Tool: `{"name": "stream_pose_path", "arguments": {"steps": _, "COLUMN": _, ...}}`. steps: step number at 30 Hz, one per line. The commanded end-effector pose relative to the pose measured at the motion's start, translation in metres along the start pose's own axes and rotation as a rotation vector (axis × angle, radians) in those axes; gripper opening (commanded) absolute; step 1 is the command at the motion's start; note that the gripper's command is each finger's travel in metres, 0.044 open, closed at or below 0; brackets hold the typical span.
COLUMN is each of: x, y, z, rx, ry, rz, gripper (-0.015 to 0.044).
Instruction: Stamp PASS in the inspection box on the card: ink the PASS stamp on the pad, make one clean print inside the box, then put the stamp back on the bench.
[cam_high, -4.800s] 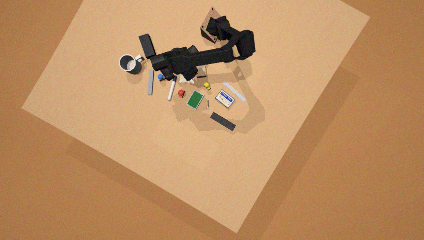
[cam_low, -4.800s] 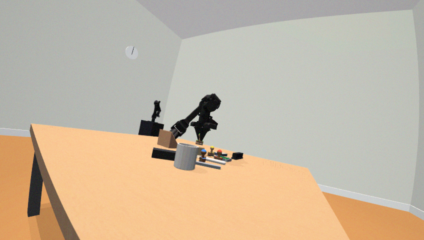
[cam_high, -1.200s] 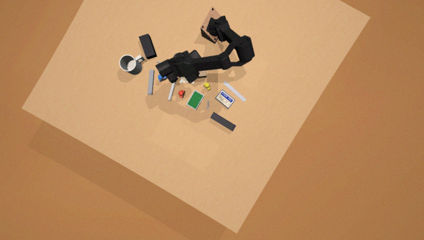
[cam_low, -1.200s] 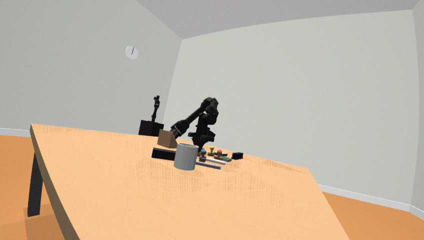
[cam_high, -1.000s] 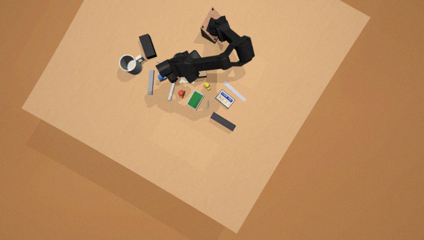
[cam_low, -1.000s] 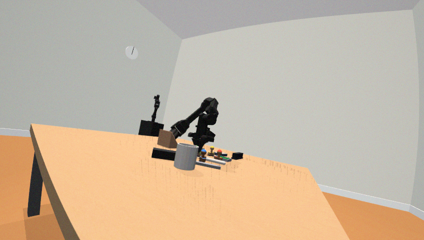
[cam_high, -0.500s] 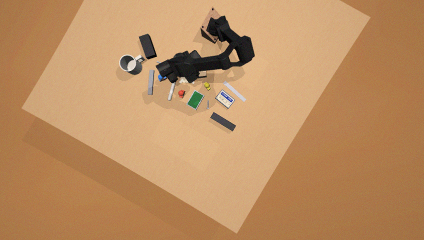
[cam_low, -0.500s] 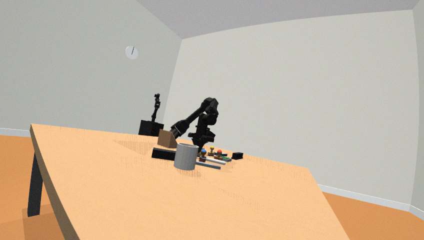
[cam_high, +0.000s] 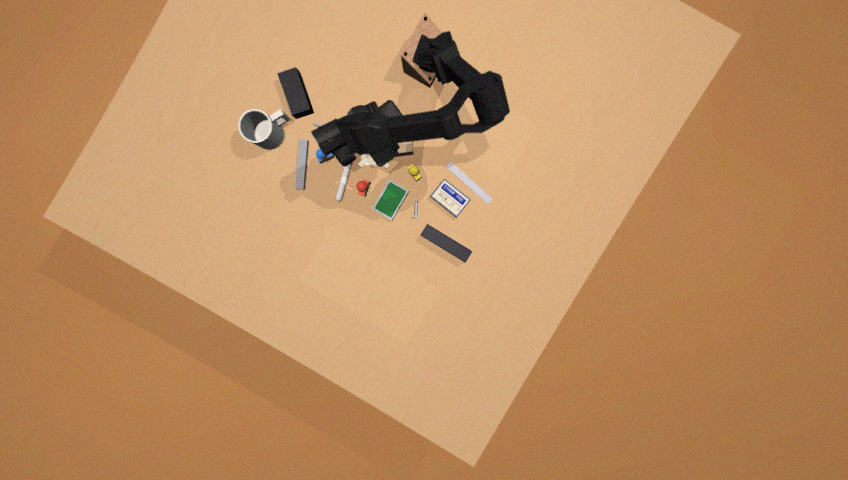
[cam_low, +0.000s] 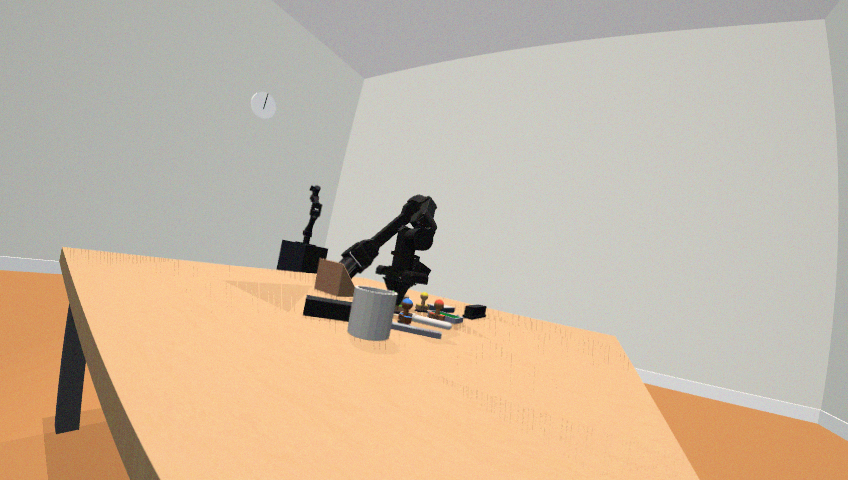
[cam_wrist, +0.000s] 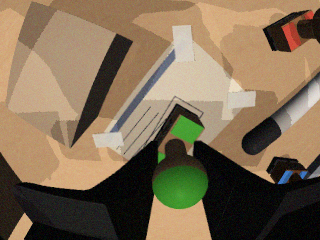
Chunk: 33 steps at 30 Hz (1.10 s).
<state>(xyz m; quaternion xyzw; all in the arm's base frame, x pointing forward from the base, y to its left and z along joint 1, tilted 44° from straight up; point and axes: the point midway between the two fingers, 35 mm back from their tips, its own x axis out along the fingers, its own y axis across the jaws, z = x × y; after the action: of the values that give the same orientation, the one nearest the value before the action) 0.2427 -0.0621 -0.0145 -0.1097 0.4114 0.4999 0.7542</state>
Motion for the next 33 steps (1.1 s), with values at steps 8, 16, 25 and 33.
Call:
{"name": "stream_pose_path", "arguments": {"steps": 8, "x": 0.001, "y": 0.0, "z": 0.001, "rx": -0.001, "ry": -0.005, "rz": -0.001, "gripper": 0.0}}
{"name": "stream_pose_path", "arguments": {"steps": 16, "x": -0.003, "y": -0.001, "z": 0.001, "rx": -0.001, "ry": -0.005, "rz": -0.001, "gripper": 0.0}}
{"name": "stream_pose_path", "arguments": {"steps": 25, "x": -0.008, "y": -0.001, "z": 0.001, "rx": -0.001, "ry": -0.004, "rz": -0.001, "gripper": 0.0}}
{"name": "stream_pose_path", "arguments": {"steps": 33, "x": -0.015, "y": -0.002, "z": 0.001, "rx": 0.0, "ry": -0.004, "rz": -0.001, "gripper": 0.0}}
